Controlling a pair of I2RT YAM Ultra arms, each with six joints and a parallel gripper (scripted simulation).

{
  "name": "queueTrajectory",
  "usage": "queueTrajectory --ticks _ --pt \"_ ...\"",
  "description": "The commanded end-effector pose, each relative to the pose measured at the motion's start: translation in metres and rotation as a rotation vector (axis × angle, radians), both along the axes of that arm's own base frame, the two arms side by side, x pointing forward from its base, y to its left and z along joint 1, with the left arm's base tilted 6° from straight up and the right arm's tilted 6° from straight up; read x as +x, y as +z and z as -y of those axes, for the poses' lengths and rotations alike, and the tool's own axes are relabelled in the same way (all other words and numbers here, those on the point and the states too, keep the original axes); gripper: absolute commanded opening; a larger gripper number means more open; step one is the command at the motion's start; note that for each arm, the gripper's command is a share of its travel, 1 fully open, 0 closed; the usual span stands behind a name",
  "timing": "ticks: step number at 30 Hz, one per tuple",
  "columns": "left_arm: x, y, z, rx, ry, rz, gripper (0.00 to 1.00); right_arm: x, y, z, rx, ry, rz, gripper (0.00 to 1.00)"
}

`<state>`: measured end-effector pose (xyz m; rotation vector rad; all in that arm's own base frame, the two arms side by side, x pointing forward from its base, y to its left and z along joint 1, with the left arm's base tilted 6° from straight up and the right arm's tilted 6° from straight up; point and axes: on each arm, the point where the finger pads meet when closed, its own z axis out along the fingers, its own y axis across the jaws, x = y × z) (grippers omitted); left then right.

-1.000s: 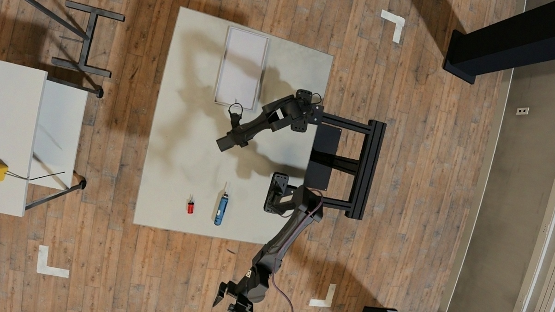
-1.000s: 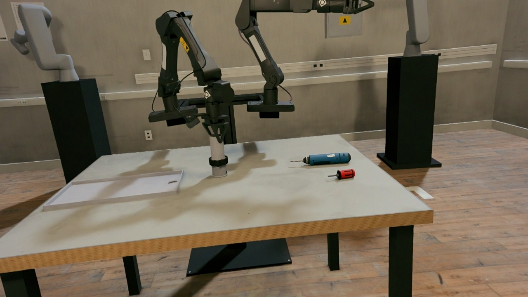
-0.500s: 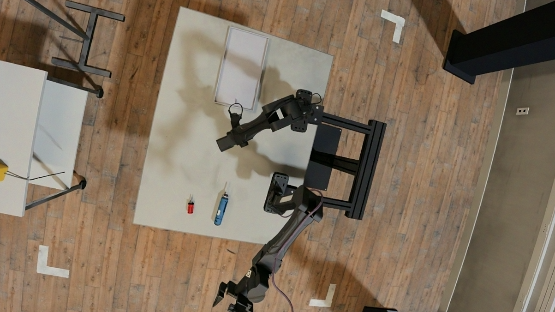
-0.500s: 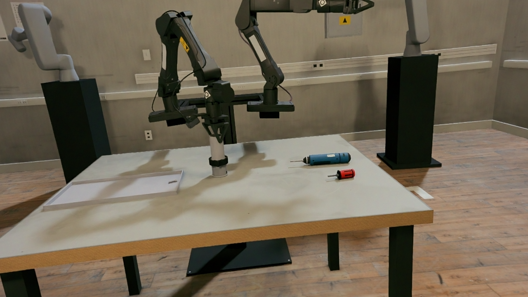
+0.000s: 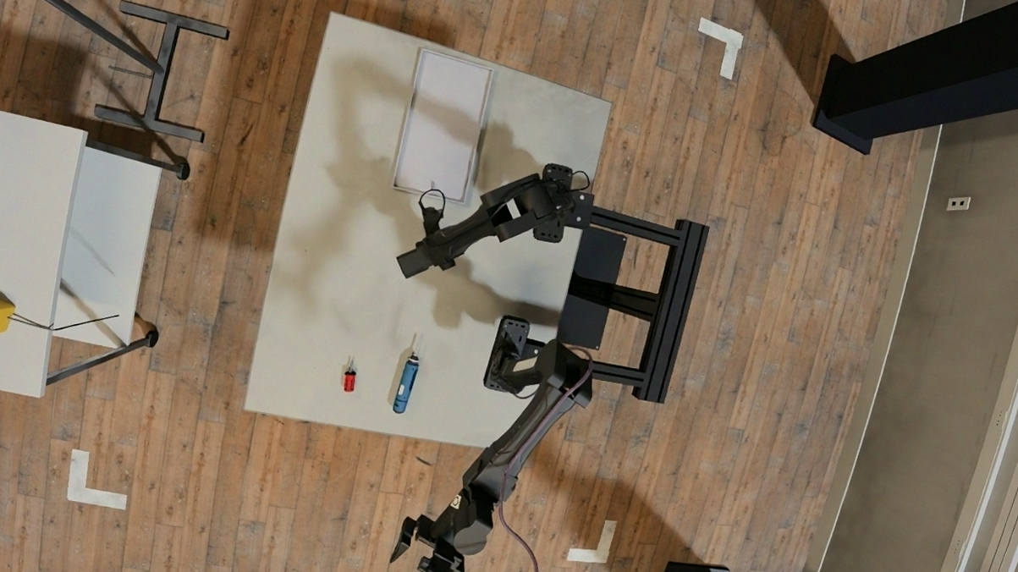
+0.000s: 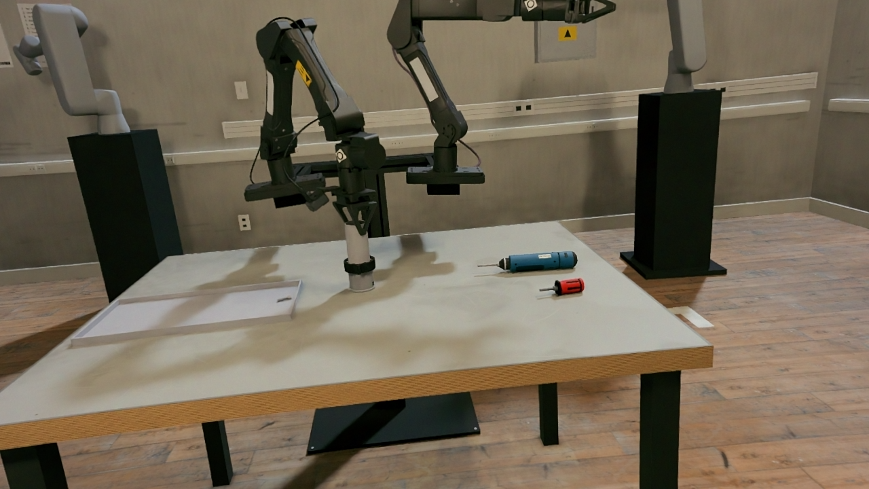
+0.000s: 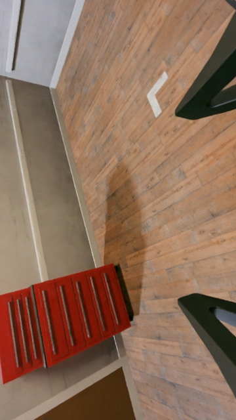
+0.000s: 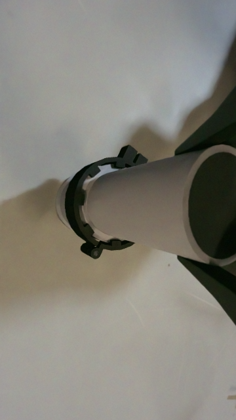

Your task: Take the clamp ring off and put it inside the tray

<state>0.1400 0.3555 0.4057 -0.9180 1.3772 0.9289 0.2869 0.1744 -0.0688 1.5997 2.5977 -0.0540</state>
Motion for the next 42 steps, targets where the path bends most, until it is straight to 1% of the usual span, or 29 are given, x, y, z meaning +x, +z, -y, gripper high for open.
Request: queueTrajectory --ticks 1,24,27,42 --pt "-0.0032 0.0077 0.0009 0.016 0.013 0.018 1.0 -0.013 0.0073 0.0003 -0.011 0.016 -0.018 0.48" --pt "-0.0032 0.0077 0.0009 0.016 0.013 0.018 1.0 -0.0127 0.0072 0.0004 -0.01 0.015 -0.016 0.48" --pt "-0.0032 0.0077 0.0009 0.016 0.013 0.018 1.0 -0.0081 0.0093 -0.0021 -0.005 0.014 -0.004 0.48" --pt "-0.0032 0.0077 0.0009 0.016 0.013 0.018 1.0 -0.0101 0.0062 0.0004 -0.007 0.011 -0.006 0.48"
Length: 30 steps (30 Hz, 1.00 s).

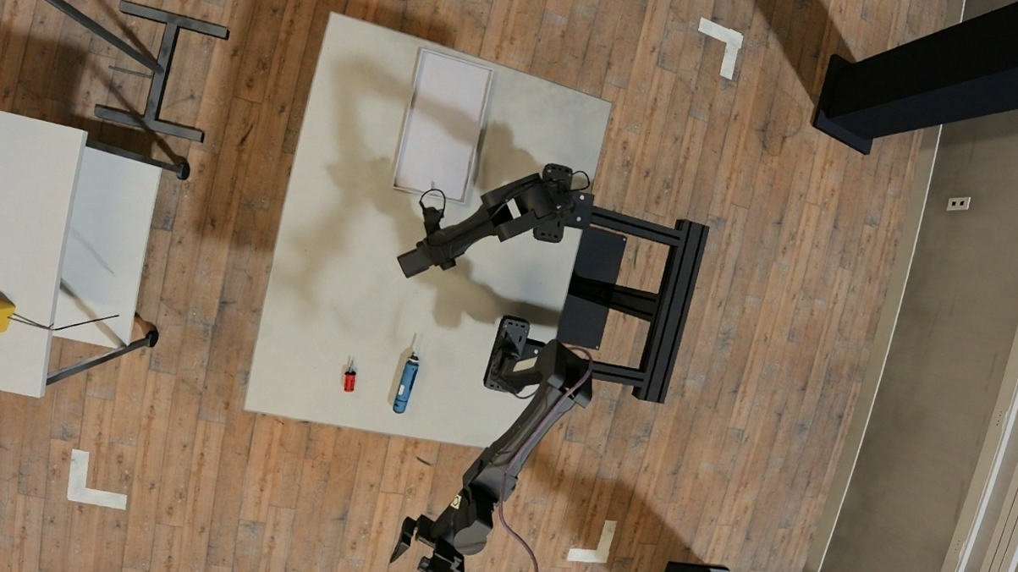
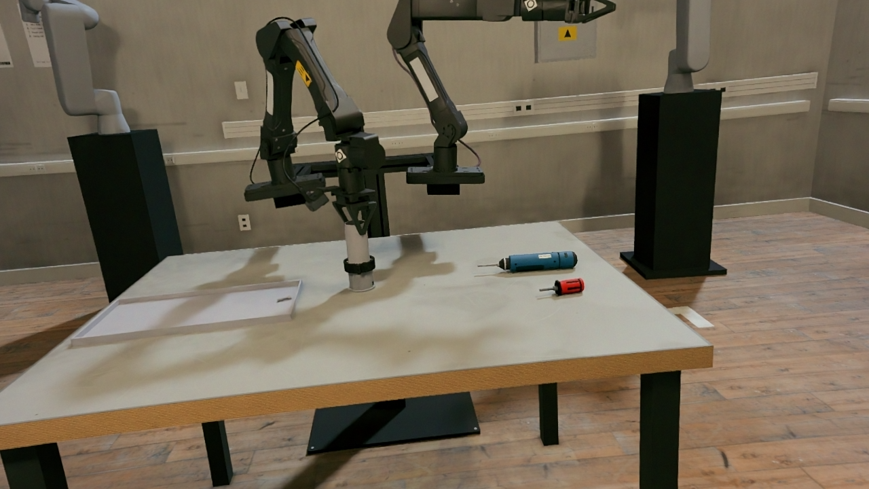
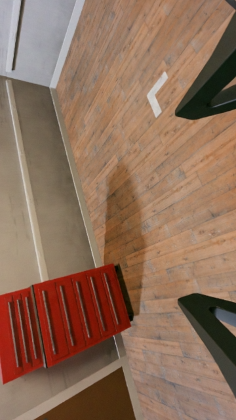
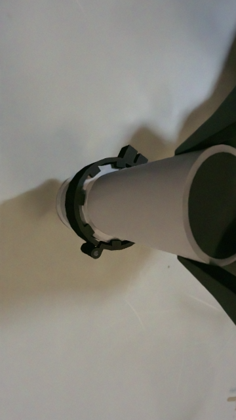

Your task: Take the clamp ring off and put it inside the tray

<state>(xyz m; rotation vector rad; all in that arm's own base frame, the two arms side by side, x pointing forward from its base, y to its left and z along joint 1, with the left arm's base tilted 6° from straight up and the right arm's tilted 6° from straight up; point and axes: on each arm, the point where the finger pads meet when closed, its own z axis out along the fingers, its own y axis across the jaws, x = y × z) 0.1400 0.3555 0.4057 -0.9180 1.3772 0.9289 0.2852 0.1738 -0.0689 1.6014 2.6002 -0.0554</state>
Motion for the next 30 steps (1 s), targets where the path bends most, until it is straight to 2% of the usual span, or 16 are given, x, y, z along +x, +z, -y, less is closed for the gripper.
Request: queueTrajectory --ticks 1,18,26,27,30 --pt "-0.003 0.008 0.001 0.016 0.013 0.018 1.0 -0.008 0.006 0.0 -0.007 0.011 -0.003 0.48" --pt "-0.003 0.008 0.001 0.016 0.013 0.018 1.0 0.006 0.004 -0.005 0.0 0.01 0.008 0.48" --pt "-0.003 0.008 0.001 0.016 0.013 0.018 1.0 0.003 0.003 -0.003 0.004 0.006 0.01 0.48" --pt "-0.003 0.008 0.001 0.016 0.013 0.018 1.0 0.003 0.003 -0.003 0.004 0.006 0.01 0.54" --pt "-0.003 0.008 0.001 0.016 0.013 0.018 1.0 0.003 0.003 -0.003 0.004 0.006 0.01 0.54"
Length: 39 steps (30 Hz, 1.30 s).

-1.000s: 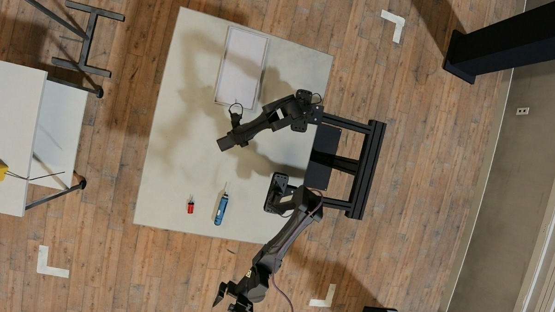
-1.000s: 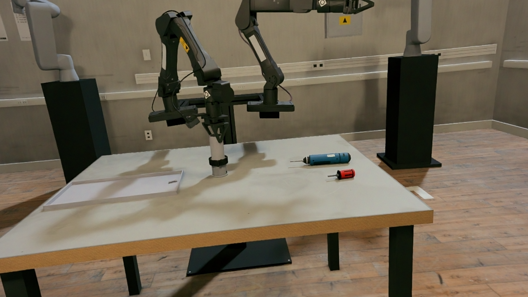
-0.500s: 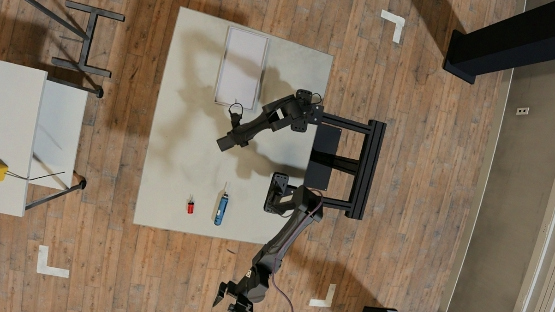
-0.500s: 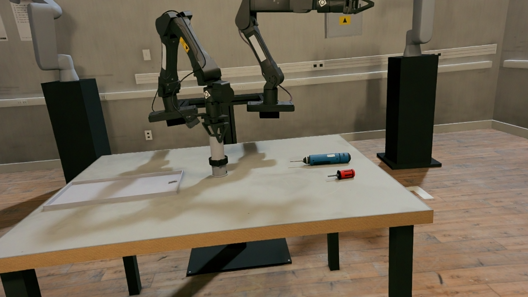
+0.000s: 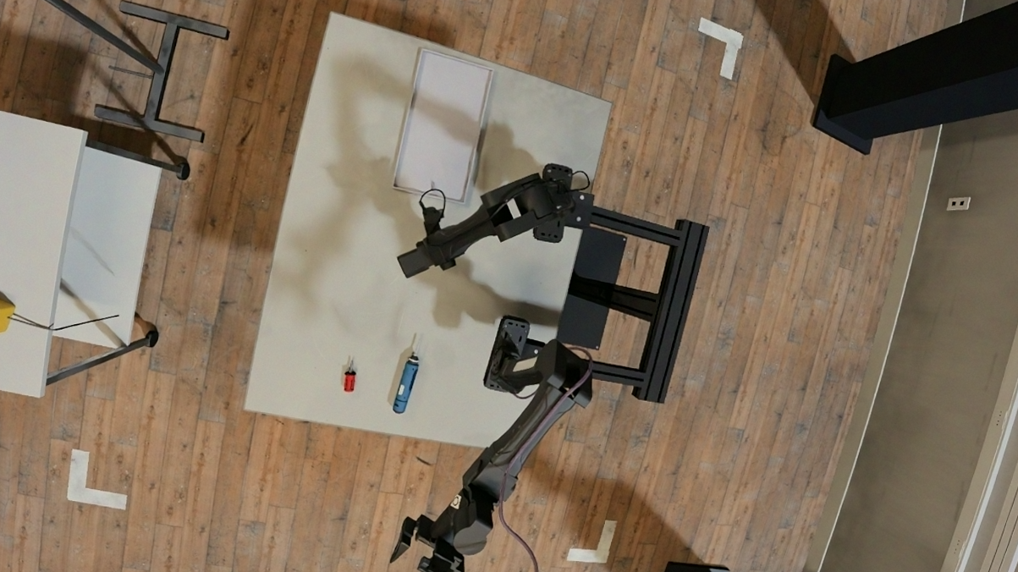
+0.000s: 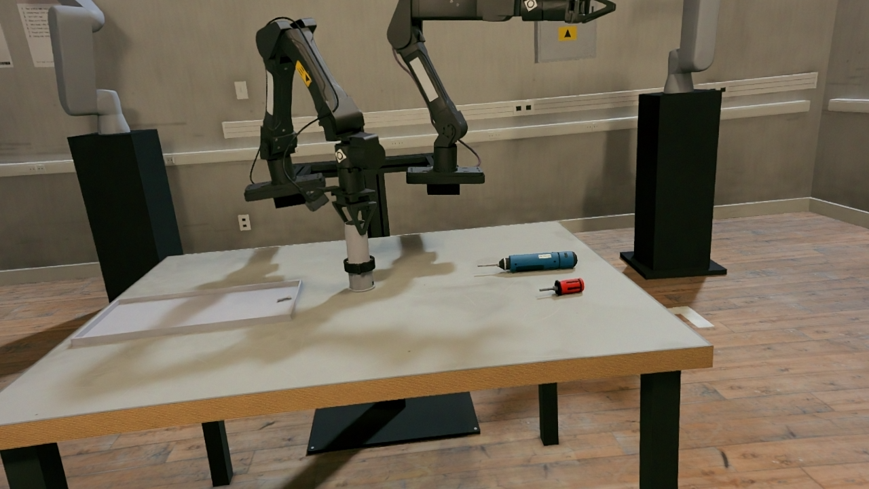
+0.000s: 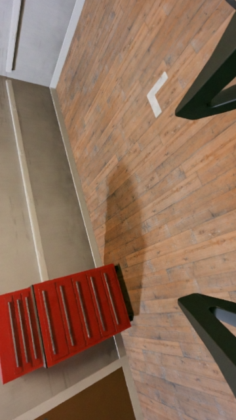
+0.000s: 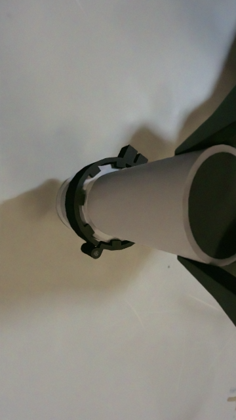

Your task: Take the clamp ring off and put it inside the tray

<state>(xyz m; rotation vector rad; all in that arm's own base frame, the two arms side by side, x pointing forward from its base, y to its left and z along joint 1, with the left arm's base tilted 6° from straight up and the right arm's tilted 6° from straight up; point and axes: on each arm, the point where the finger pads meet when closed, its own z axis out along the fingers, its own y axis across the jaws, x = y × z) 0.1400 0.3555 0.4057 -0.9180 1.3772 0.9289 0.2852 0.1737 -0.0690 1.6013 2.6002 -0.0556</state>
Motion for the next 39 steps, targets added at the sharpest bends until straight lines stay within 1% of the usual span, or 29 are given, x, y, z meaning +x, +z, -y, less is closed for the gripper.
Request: queueTrajectory --ticks 1,13,14,30,31,39 --pt "-0.0032 0.0077 0.0009 0.016 0.013 0.018 1.0 0.0027 0.0035 -0.0029 0.004 0.006 0.01 0.54" --pt "-0.0032 0.0077 0.0009 0.016 0.013 0.018 1.0 0.0027 0.0035 -0.0029 0.004 0.006 0.01 0.54" --pt "-0.0032 0.0077 0.0009 0.016 0.013 0.018 1.0 0.0027 0.0035 -0.0029 0.004 0.006 0.01 0.6" --pt "-0.0032 0.0077 0.0009 0.016 0.013 0.018 1.0 0.0027 0.0035 -0.0029 0.004 0.006 0.01 0.6" --pt "-0.0032 0.0077 0.0009 0.016 0.013 0.018 1.0 0.0027 0.0035 -0.0029 0.004 0.006 0.01 0.67" --pt "-0.0032 0.0077 0.0009 0.016 0.013 0.018 1.0 0.0027 0.0035 -0.0029 0.004 0.006 0.01 0.67"
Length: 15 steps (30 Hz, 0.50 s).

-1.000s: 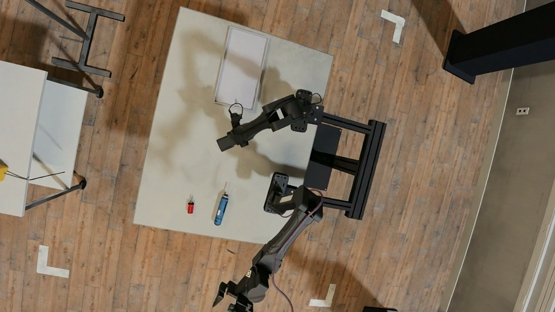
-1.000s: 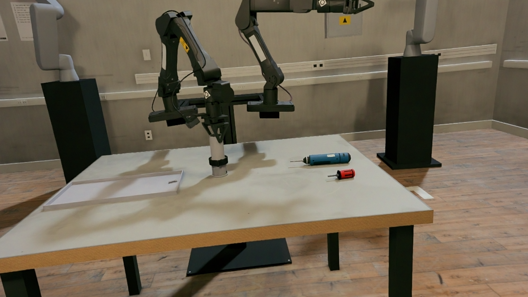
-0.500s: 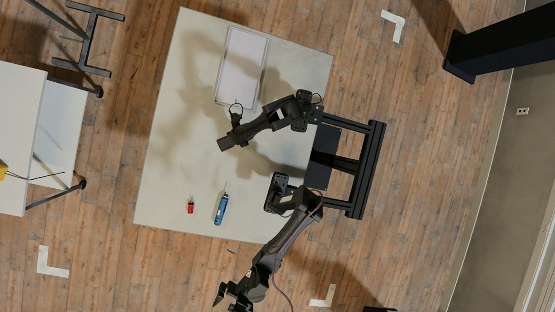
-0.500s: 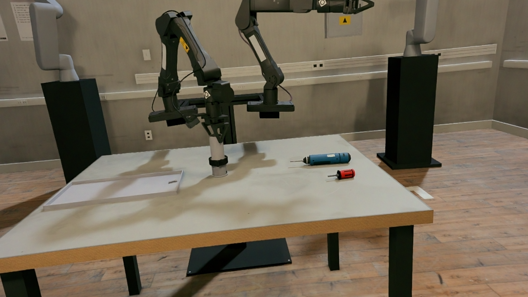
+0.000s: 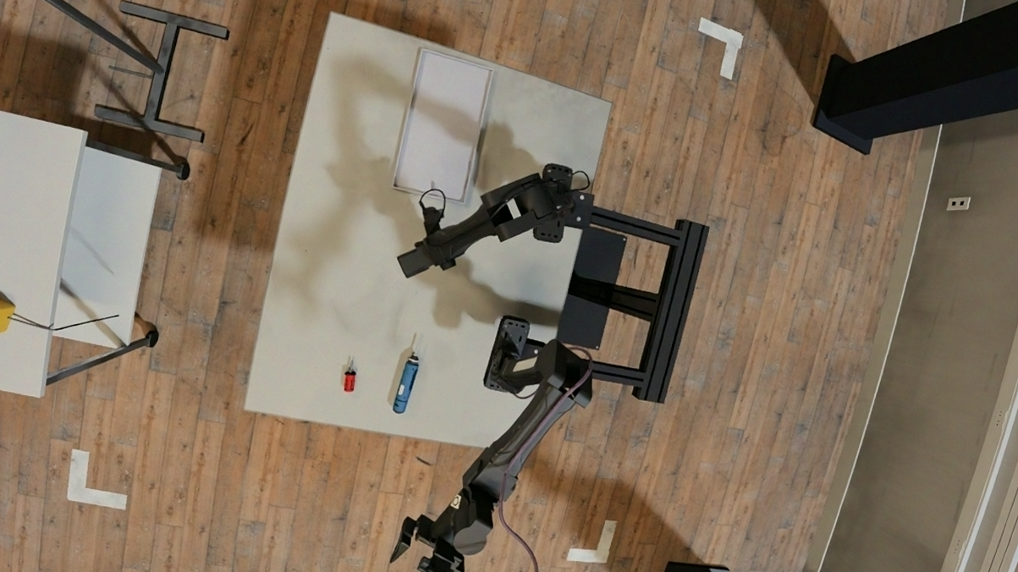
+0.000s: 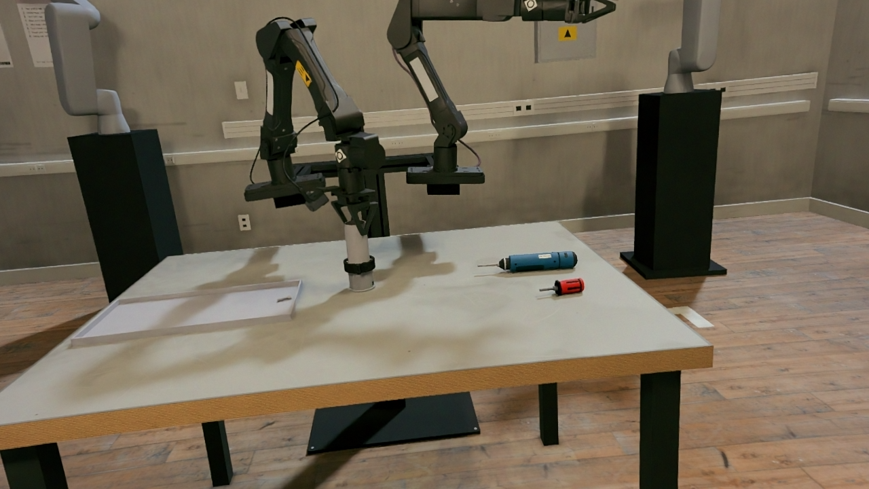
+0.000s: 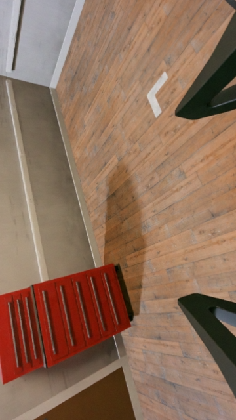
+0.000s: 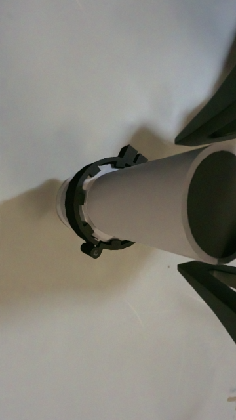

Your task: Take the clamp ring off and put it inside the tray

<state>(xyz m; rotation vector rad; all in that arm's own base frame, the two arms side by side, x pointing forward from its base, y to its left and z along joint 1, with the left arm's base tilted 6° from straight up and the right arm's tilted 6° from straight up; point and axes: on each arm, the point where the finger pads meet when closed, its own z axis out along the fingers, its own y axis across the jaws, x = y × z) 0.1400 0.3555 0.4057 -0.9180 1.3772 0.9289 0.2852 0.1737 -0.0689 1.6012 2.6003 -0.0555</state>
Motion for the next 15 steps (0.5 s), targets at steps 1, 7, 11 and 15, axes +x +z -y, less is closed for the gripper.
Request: queueTrajectory --ticks 1,7,11,15 --pt "-0.0032 0.0077 0.0009 0.016 0.013 0.018 1.0 0.0027 0.0034 -0.0029 0.004 0.005 0.01 0.67" --pt "-0.0032 0.0077 0.0009 0.016 0.013 0.018 1.0 0.0027 0.0034 -0.0029 0.004 0.005 0.01 0.67" --pt "-0.0032 0.0077 0.0009 0.016 0.013 0.018 1.0 0.0027 0.0034 -0.0029 0.004 0.005 0.01 0.73" --pt "-0.0032 0.0077 0.0009 0.016 0.013 0.018 1.0 0.0027 0.0034 -0.0029 0.004 0.005 0.01 0.73"
